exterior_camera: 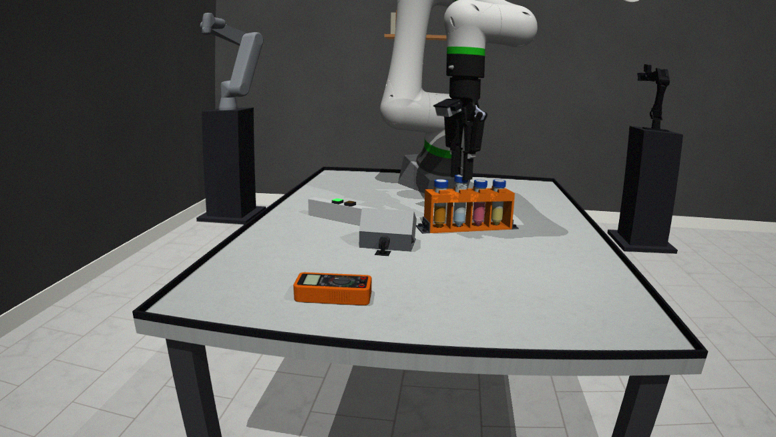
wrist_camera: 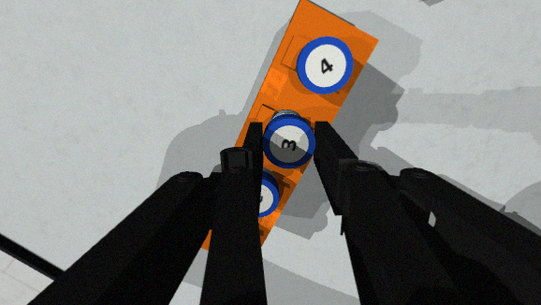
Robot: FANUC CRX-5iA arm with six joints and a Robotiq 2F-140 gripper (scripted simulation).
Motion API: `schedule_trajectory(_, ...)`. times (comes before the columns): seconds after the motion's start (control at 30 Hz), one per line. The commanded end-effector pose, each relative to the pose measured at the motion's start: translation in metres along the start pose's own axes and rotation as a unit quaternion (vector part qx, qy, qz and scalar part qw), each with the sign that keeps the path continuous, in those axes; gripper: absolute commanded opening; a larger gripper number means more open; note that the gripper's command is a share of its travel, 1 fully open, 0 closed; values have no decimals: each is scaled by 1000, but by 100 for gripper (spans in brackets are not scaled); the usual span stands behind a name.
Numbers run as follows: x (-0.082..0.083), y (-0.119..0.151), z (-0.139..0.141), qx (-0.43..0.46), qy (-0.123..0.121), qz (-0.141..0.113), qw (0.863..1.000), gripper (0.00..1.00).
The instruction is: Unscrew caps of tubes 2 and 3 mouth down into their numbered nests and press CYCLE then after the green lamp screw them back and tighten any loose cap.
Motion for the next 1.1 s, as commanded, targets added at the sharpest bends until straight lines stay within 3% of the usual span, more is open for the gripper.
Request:
schedule_trajectory(0.0, 1, 0, 0, 0, 0, 1, 1000, 30)
schedule_trajectory(1.07, -9, 0, 0, 0, 0, 1, 1000, 30)
Point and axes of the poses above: the point where the finger pads meet when closed, its own x axis back along the fingers, its own z axis across the jaws, y = z × x, the point moved 8 cm from there along x, back along the fingers, and after that the axes turned 13 degrees about x, right-handed, at the moved point
